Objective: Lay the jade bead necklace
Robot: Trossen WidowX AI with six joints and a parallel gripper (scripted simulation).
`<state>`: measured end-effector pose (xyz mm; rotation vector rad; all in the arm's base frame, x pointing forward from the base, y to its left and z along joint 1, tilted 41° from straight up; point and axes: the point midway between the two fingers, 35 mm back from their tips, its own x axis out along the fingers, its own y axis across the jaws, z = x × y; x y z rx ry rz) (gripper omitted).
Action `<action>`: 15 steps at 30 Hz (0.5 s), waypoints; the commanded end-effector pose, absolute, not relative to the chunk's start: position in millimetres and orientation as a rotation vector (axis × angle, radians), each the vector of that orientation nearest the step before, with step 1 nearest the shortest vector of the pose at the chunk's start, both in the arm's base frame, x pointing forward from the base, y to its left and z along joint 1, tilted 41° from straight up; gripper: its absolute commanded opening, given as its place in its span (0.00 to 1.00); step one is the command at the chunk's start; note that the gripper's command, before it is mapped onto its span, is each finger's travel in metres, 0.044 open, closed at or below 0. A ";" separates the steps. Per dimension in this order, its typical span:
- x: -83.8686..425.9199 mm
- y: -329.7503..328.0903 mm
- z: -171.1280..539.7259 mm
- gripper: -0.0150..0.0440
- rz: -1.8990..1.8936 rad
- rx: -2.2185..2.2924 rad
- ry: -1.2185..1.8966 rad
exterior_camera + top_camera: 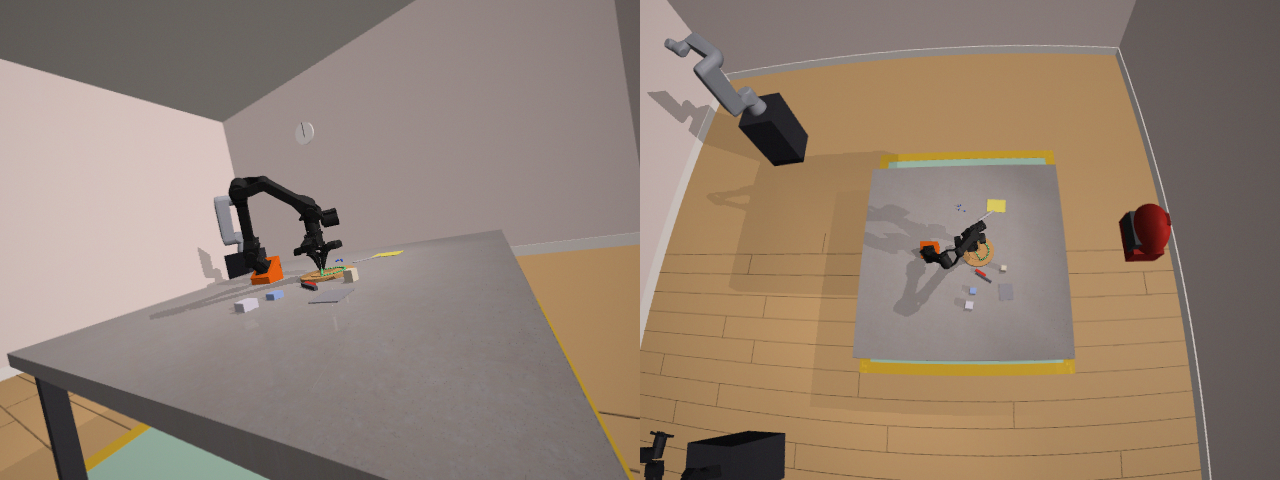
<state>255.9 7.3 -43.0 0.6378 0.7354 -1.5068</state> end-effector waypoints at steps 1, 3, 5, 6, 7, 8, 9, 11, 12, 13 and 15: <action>256.0 7.4 -42.8 0.25 -1.507 0.638 0.735; 256.0 7.4 -42.8 0.25 -1.507 0.638 0.735; 256.0 7.4 -42.8 0.25 -1.507 0.638 0.735; 256.0 7.4 -42.8 0.25 -1.507 0.638 0.735; 256.0 7.4 -42.8 0.25 -1.507 0.638 0.735; 256.0 7.4 -42.8 0.25 -1.507 0.638 0.735; 256.0 7.4 -42.8 0.25 -1.507 0.638 0.735; 256.0 7.4 -42.8 0.25 -1.507 0.638 0.735; 255.9 7.7 -42.4 0.25 -1.507 0.637 0.736; 255.5 8.7 -41.1 0.25 -1.506 0.634 0.736; 254.6 11.1 -37.9 0.25 -1.506 0.628 0.738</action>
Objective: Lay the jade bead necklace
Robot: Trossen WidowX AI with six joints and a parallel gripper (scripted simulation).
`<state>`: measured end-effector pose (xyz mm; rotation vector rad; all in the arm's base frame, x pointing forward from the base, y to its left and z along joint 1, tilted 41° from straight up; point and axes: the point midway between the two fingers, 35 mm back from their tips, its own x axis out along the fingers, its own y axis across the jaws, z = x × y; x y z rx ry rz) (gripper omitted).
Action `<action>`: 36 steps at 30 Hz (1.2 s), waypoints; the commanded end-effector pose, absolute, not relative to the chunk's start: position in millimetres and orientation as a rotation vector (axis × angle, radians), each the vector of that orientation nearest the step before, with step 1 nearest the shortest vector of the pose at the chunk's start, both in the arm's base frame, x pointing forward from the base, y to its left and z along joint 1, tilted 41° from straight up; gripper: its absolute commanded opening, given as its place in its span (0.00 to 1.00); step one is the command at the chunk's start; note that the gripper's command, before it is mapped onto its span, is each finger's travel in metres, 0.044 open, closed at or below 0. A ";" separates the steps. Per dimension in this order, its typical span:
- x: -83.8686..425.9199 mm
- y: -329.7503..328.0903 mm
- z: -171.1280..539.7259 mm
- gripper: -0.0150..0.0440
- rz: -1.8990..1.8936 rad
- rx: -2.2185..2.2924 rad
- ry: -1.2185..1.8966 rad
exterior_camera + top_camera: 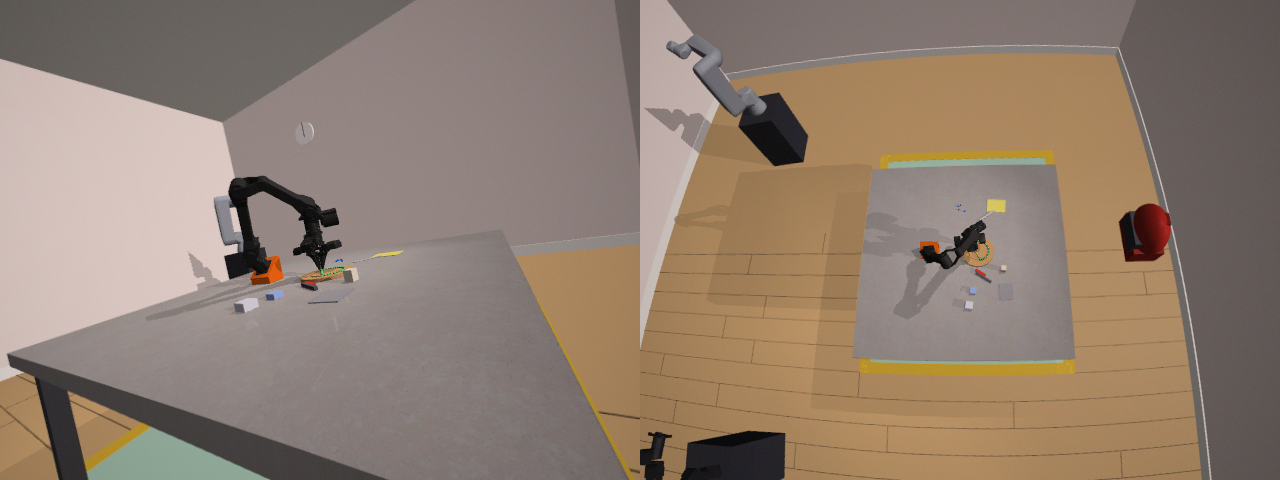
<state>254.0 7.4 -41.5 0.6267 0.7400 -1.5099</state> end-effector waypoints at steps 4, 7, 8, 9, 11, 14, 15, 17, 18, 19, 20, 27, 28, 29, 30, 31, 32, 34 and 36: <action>254.4 11.4 -37.4 0.25 -1.506 0.627 0.738; 254.4 11.4 -37.4 0.25 -1.506 0.627 0.738; 254.0 11.6 -37.6 0.25 -1.506 0.627 0.738; 252.7 12.2 -38.0 0.25 -1.506 0.627 0.738; 250.9 13.0 -38.5 0.25 -1.506 0.627 0.739; 250.8 11.7 -40.1 0.25 -1.506 0.627 0.738; 250.7 10.7 -41.2 0.25 -1.506 0.627 0.738; 250.4 8.8 -43.5 0.25 -1.506 0.627 0.738; 250.3 8.0 -44.4 0.25 -1.506 0.627 0.738; 250.3 7.6 -44.9 0.25 -1.506 0.627 0.738; 250.3 7.4 -45.0 0.25 -1.506 0.627 0.738; 253.1 8.9 -44.0 0.34 -1.504 0.638 0.732; 253.1 8.9 -44.0 0.39 -1.504 0.638 0.732; 253.1 8.9 -44.0 0.43 -1.504 0.638 0.732; 253.1 8.9 -44.0 0.48 -1.504 0.638 0.732; 253.1 8.9 -44.0 0.52 -1.504 0.638 0.732; 253.1 8.9 -44.0 0.57 -1.504 0.638 0.732; 253.1 8.9 -44.0 0.65 -1.504 0.638 0.732; 253.1 8.9 -44.0 0.74 -1.504 0.638 0.732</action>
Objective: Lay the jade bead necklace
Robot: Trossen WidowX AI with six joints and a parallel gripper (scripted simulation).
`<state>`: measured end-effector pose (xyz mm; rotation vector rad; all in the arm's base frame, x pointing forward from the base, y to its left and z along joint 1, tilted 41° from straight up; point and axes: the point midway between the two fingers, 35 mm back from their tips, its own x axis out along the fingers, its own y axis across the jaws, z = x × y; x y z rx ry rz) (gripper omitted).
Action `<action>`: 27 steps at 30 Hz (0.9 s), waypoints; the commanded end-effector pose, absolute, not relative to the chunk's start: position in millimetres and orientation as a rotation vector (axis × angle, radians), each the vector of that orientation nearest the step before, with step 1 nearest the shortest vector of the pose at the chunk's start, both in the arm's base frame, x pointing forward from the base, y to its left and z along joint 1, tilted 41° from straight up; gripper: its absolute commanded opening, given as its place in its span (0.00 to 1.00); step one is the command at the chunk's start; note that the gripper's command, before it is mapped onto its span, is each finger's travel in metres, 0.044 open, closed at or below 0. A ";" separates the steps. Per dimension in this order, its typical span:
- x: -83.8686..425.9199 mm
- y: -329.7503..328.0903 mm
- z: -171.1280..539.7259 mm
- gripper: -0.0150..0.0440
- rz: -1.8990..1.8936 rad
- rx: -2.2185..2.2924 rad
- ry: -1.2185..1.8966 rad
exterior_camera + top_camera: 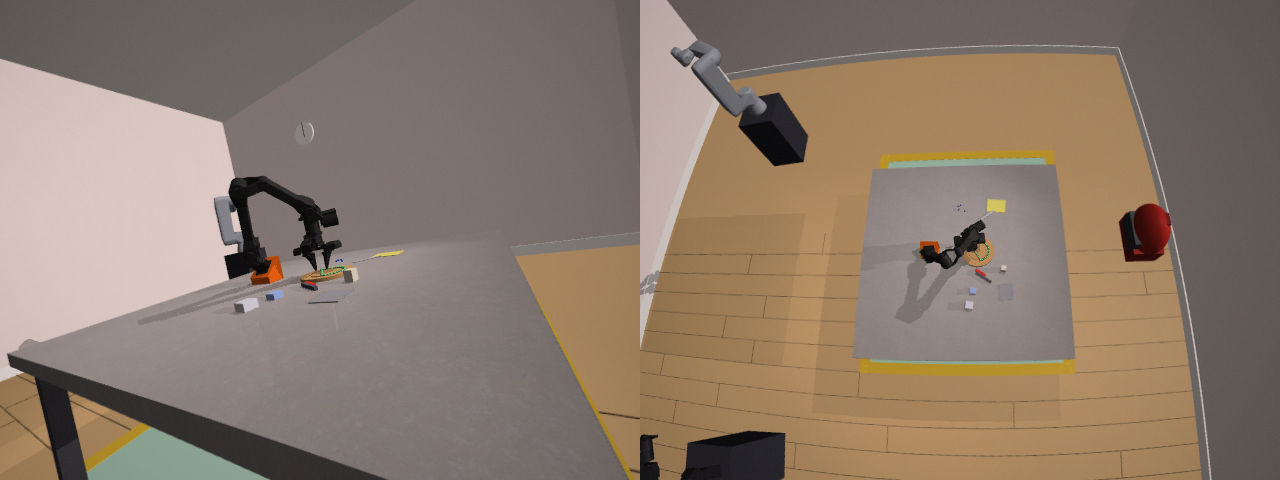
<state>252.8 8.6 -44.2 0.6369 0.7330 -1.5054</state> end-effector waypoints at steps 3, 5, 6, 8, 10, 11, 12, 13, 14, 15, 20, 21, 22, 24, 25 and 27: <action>252.6 9.8 -42.8 0.88 -1.505 0.636 0.734; 251.4 12.2 -39.7 0.97 -1.505 0.629 0.737; 251.4 9.1 -42.6 1.00 -1.507 0.628 0.737; 251.6 11.5 -39.8 1.00 -1.506 0.627 0.738; 251.7 12.7 -38.3 1.00 -1.506 0.627 0.738; 251.7 12.7 -38.3 1.00 -1.506 0.627 0.738; 251.7 12.7 -38.3 1.00 -1.506 0.627 0.738; 251.7 12.7 -38.3 1.00 -1.506 0.627 0.738; 251.7 12.7 -38.3 1.00 -1.506 0.627 0.738; 251.7 12.7 -38.3 1.00 -1.506 0.627 0.738; 251.7 12.7 -38.3 1.00 -1.506 0.627 0.738; 251.7 12.7 -38.3 1.00 -1.506 0.627 0.738; 251.7 12.7 -38.3 1.00 -1.506 0.627 0.738; 251.7 12.7 -38.3 1.00 -1.506 0.627 0.738; 251.7 12.7 -38.3 1.00 -1.506 0.627 0.738; 254.7 11.1 -35.4 0.91 -1.488 0.599 0.765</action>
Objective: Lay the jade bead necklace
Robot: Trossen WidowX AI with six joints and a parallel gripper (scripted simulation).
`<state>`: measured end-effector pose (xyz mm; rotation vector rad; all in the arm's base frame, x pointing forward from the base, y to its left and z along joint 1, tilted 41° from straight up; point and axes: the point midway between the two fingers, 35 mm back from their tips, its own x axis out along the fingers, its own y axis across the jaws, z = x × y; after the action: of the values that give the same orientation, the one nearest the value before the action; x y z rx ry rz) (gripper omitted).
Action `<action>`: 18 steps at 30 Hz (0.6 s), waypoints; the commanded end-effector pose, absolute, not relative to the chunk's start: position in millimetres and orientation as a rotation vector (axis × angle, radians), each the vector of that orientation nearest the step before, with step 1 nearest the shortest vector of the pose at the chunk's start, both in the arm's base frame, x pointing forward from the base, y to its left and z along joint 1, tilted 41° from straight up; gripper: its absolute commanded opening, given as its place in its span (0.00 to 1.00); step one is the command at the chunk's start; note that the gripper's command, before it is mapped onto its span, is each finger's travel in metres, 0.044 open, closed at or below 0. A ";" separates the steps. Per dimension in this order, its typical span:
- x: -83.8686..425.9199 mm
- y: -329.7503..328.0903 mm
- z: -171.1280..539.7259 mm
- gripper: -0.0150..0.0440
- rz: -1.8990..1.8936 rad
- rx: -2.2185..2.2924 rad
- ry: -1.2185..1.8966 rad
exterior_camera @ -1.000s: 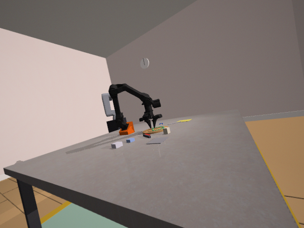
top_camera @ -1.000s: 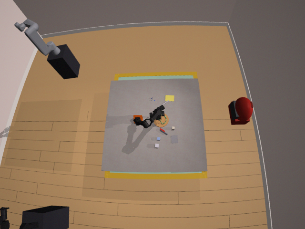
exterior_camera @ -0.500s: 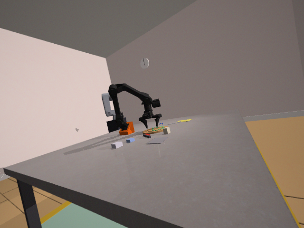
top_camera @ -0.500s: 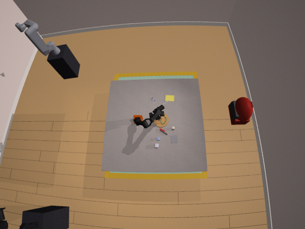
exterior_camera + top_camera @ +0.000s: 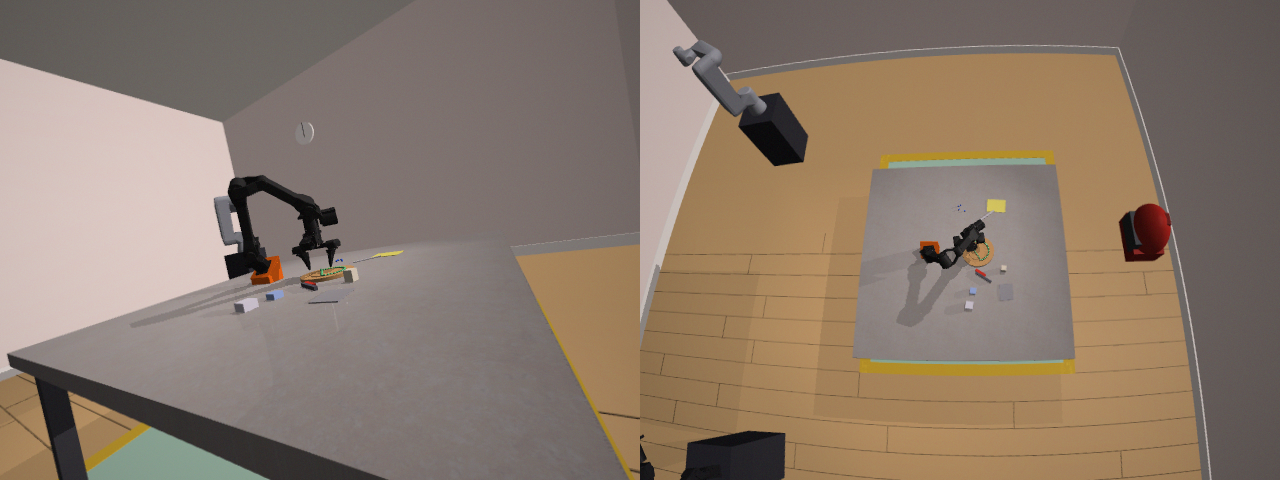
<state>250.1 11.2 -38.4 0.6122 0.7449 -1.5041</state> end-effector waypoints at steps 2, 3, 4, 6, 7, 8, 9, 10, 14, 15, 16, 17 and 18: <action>262.8 6.2 -27.1 0.82 -1.437 0.522 0.839; 267.2 3.2 -22.2 0.78 -1.408 0.478 0.879; 271.5 0.1 -17.3 0.73 -1.378 0.434 0.918; 279.5 -6.7 -7.1 0.64 -1.315 0.345 0.993; 283.3 -10.3 -1.9 0.60 -1.284 0.301 1.029; 287.0 -14.0 3.5 0.56 -1.251 0.256 1.064; 290.4 -17.9 8.9 0.51 -1.218 0.211 1.099; 293.7 -21.9 14.4 0.47 -1.185 0.166 1.132; 305.1 -39.2 37.4 0.46 -1.046 -0.016 1.259; 307.5 -43.8 43.4 0.46 -1.010 -0.062 1.288; 309.2 -47.5 48.1 0.46 -0.981 -0.099 1.311; 310.2 -49.8 51.0 0.46 -0.964 -0.120 1.325; 310.5 -50.5 52.0 0.46 -0.958 -0.128 1.330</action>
<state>295.5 -34.6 24.6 0.0350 1.2395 -1.0984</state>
